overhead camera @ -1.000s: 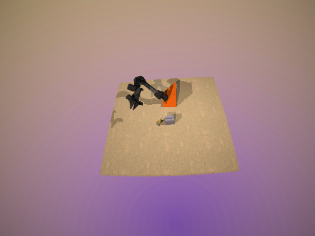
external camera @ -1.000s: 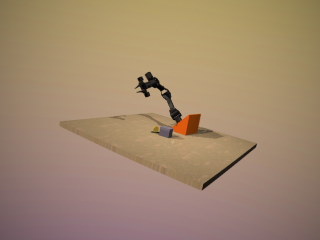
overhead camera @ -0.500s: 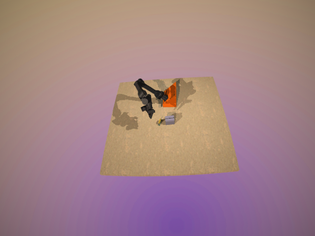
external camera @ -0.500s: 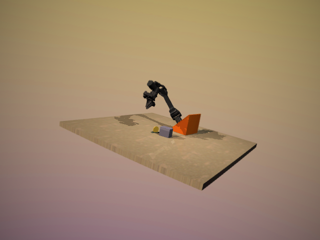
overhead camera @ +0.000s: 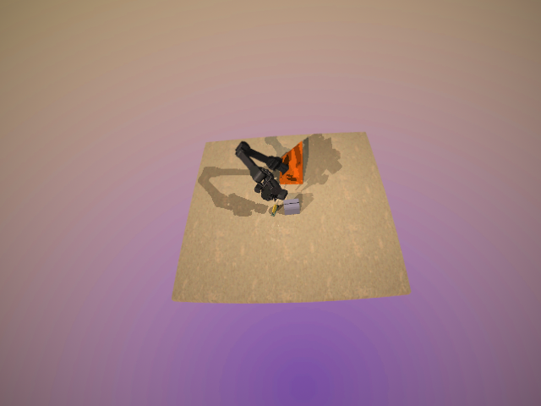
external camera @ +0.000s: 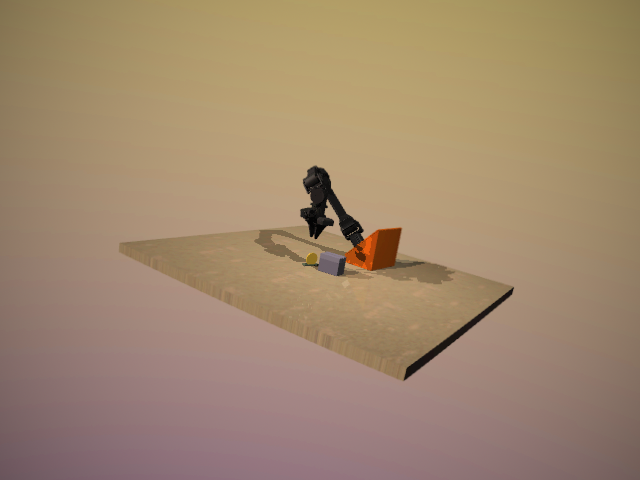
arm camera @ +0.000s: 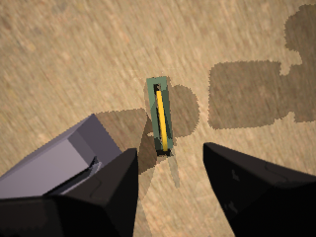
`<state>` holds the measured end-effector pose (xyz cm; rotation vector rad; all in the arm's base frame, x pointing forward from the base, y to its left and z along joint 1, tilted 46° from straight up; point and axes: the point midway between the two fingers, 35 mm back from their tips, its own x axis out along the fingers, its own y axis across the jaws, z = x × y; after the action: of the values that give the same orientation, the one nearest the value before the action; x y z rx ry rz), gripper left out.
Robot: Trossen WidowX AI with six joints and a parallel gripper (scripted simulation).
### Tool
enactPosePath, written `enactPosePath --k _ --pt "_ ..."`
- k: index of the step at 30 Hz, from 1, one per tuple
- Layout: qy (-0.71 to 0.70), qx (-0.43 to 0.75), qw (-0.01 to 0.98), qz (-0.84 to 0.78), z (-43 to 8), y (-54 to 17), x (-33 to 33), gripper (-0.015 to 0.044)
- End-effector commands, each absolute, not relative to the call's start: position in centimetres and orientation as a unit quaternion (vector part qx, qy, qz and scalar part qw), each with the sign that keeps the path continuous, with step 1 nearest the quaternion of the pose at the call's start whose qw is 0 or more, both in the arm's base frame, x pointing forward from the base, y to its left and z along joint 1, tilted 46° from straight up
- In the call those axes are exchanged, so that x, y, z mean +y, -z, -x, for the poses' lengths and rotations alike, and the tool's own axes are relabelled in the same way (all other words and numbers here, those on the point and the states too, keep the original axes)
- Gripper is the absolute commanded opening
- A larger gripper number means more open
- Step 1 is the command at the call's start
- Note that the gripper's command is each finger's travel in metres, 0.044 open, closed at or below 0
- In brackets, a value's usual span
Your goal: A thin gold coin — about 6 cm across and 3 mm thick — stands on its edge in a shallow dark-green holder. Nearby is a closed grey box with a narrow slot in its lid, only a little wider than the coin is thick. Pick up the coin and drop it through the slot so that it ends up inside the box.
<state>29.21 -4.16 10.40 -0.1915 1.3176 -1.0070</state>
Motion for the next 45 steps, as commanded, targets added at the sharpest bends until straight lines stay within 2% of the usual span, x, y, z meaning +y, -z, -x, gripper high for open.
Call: enactPosePath --k 1,45 --pt "0.438 0.609 0.652 0.108 -28.2 -10.0 -3.7 0.0161" --pt "0.438 0.608 0.653 0.108 -27.5 -4.2 -9.6 0.0161"
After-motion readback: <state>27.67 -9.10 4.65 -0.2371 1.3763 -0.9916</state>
